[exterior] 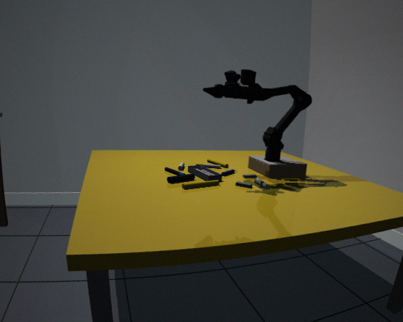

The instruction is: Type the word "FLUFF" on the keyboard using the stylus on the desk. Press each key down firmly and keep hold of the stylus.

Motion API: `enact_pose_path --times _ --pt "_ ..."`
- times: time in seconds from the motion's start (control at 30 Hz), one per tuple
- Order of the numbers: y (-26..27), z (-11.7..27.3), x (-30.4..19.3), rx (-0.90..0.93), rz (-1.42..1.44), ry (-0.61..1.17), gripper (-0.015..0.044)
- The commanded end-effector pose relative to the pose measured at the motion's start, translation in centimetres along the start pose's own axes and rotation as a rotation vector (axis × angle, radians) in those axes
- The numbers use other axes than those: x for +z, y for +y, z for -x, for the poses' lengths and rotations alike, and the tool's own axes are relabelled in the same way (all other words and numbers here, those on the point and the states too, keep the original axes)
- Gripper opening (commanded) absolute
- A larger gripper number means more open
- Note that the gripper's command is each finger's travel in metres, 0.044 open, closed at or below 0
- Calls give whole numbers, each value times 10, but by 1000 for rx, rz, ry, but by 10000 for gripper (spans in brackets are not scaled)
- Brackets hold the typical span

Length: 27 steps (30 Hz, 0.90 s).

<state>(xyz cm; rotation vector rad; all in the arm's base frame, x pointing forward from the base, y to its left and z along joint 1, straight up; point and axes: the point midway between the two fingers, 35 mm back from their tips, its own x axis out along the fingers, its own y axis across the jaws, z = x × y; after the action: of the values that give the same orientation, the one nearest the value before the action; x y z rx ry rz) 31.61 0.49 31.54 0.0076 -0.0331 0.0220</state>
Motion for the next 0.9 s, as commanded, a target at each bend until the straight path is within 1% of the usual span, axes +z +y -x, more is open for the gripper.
enact_pose_path --times 0.0,0.07,0.27,0.4,0.53,0.77,0.8,0.87 --pt "0 -2 -2 2 0 11 414" --pt "5 -13 -18 13 -4 100 361" --pt "27 -50 -99 65 -2 511 204" --pt "43 -58 -155 94 16 786 99" --pt "58 -53 -208 117 46 1060 0" --pt "78 -22 -287 136 130 1525 0" --pt "79 -19 -292 137 138 1558 0" --pt "79 -18 -294 137 141 1569 0"
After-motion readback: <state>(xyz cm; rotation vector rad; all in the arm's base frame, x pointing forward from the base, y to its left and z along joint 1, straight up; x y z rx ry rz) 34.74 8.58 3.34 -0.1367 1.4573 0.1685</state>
